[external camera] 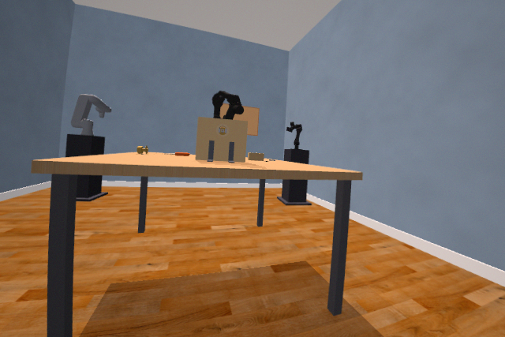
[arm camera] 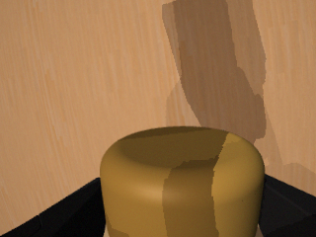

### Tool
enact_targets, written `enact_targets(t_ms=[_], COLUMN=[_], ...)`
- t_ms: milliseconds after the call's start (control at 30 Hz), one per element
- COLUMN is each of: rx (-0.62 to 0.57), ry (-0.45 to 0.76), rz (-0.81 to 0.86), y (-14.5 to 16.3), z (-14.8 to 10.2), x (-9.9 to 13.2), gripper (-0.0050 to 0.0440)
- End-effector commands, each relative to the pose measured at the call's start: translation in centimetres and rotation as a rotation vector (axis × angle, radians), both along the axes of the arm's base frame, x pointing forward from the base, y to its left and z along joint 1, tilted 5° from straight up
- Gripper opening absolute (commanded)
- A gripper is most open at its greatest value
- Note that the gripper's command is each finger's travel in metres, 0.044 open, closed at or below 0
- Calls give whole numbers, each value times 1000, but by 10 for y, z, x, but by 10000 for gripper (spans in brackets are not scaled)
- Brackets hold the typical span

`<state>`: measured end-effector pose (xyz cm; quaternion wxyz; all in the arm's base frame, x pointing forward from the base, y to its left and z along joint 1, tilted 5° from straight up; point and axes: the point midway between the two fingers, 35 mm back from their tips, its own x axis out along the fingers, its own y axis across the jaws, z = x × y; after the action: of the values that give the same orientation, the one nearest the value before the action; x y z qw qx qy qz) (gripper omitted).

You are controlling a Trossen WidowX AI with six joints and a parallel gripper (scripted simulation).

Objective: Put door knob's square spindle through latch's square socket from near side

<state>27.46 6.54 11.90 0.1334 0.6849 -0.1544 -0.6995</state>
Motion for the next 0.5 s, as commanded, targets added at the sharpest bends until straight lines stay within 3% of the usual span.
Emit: enact_targets(t_ms=[0, 467], rx=[1, 2], ry=[-14, -15], rz=[-1, -2], y=[-1, -1], z=[4, 4], x=[1, 7], gripper=[0, 0])
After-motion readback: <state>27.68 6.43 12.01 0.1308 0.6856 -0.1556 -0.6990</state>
